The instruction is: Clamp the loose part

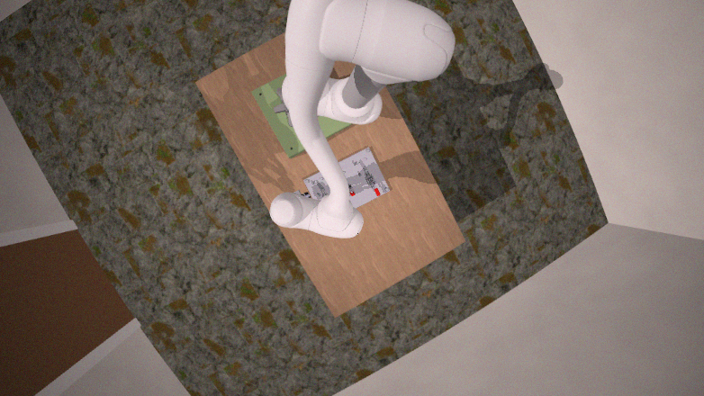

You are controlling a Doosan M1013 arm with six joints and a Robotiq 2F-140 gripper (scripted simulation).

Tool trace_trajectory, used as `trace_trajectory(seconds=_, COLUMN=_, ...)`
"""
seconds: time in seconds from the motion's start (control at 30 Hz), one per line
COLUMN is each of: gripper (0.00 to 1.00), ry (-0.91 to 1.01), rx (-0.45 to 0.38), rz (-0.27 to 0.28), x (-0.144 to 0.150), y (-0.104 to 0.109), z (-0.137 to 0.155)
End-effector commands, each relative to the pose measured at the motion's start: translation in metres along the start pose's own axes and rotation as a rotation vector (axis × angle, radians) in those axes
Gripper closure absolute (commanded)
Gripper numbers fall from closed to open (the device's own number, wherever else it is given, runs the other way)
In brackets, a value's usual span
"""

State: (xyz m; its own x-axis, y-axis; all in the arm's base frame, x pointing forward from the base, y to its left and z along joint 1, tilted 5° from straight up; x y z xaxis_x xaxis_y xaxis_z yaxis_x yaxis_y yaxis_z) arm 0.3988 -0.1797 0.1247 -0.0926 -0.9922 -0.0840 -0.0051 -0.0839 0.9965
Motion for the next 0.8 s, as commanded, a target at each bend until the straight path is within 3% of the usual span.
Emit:
trace_trajectory(seconds=0.0, gripper=0.90, ry=0.001, rx=0.002, rz=0.000, x=-0.027, y=-0.001, z=0.005)
trace_trajectory(seconds=0.37, gripper=0.90, ry=0.001, rx=0.002, rz=0.000, x=-0.110, y=-0.006, z=0.021)
trace_trajectory(seconds=0.43, gripper=0.90, ry=0.001, rx=0.002, rz=0.000, x=-0.110, y=-0.006, z=0.021)
trace_trajectory(seconds=0.77, gripper=0.90, ry=0.001, rx=0.002, rz=0.000, x=-0.177, y=-0.009, z=0.034)
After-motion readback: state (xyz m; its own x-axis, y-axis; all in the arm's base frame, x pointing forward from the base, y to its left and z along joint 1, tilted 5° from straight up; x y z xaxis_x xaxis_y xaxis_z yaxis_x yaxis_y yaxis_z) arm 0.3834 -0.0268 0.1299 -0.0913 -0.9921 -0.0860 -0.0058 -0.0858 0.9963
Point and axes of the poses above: the point where the finger pads meet when closed, its own y axis back along the fingers, its own x axis across the jaws, z = x × y, the point moved 7 cm from there along y, back along the fingers, and after that the axes turned 11 degrees about -y, right-handed, at the moved point
